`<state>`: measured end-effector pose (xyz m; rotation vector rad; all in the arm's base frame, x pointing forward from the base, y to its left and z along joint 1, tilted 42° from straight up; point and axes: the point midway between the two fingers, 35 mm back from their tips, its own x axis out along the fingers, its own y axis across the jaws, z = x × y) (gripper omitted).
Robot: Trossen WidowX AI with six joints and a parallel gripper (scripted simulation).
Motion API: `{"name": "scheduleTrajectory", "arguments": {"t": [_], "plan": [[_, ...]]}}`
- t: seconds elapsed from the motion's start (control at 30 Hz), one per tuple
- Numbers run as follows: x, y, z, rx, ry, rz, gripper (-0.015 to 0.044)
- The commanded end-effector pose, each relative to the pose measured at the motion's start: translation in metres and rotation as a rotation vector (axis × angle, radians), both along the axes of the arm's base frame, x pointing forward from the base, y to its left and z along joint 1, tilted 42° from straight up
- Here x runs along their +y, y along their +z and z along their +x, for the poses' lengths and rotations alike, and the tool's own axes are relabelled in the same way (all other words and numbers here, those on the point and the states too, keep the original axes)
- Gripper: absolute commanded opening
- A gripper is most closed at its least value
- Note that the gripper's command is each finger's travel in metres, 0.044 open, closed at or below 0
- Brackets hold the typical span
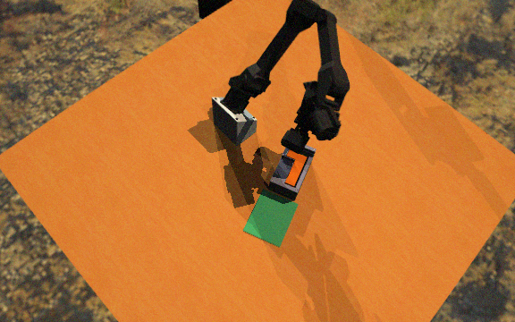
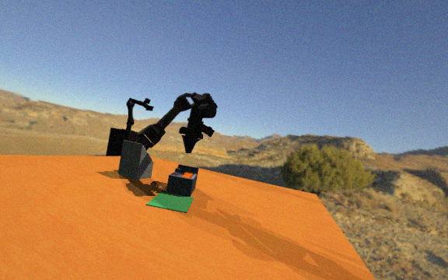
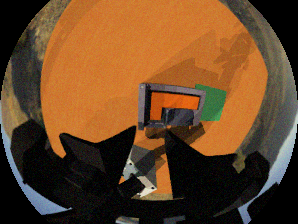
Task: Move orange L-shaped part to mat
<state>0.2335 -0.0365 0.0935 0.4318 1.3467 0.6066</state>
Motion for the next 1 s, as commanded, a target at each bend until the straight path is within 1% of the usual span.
{"name": "scheduleTrajectory", "arguments": {"t": [0.0, 0.23, 0.5, 0.97], "plan": [[0.010, 0.010, 0.008, -0.090, 0.073, 0.019, 0.0180], [0.012, 0.008, 0.009, -0.090, 0.073, 0.019, 0.0180], [0.058, -0.043, 0.018, -0.091, 0.073, 0.021, 0.0180], [0.064, -0.050, 0.019, -0.091, 0.073, 0.021, 0.0180]]}}
